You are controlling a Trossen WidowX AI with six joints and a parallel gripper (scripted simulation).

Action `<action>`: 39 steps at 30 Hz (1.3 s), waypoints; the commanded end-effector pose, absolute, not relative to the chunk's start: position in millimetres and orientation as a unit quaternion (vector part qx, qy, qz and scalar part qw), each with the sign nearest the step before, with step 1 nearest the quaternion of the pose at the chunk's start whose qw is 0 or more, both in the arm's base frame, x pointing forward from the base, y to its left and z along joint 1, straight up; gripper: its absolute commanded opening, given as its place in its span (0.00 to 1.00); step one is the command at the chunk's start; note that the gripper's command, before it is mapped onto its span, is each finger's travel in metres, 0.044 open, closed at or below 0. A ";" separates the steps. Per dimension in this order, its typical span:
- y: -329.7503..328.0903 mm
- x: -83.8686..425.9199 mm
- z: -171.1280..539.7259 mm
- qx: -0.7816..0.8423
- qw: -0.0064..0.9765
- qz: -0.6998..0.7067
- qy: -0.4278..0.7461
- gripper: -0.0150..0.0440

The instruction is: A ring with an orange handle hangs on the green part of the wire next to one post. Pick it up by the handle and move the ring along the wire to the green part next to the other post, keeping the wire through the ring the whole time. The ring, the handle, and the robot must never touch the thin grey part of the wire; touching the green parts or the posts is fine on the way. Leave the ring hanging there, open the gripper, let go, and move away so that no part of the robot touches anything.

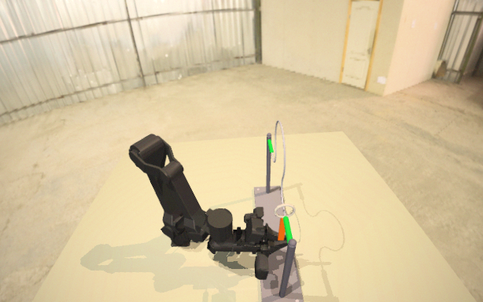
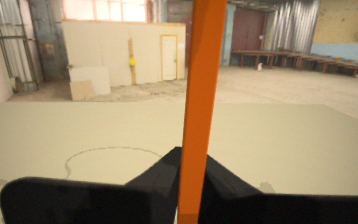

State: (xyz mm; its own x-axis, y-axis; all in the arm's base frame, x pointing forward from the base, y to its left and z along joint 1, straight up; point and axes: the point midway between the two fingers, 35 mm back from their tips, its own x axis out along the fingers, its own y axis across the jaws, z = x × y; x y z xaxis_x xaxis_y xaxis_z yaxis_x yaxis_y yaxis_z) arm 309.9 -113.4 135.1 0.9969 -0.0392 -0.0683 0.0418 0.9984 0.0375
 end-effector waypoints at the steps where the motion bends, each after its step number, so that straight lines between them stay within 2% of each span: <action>1: -106.8 309.0 135.3 0.033 0.999 -0.020 0.033 0.00; 24: -38.3 311.8 152.1 0.223 0.974 -0.011 0.028 0.00; 39: -7.8 296.9 173.9 0.327 0.941 0.016 0.088 0.00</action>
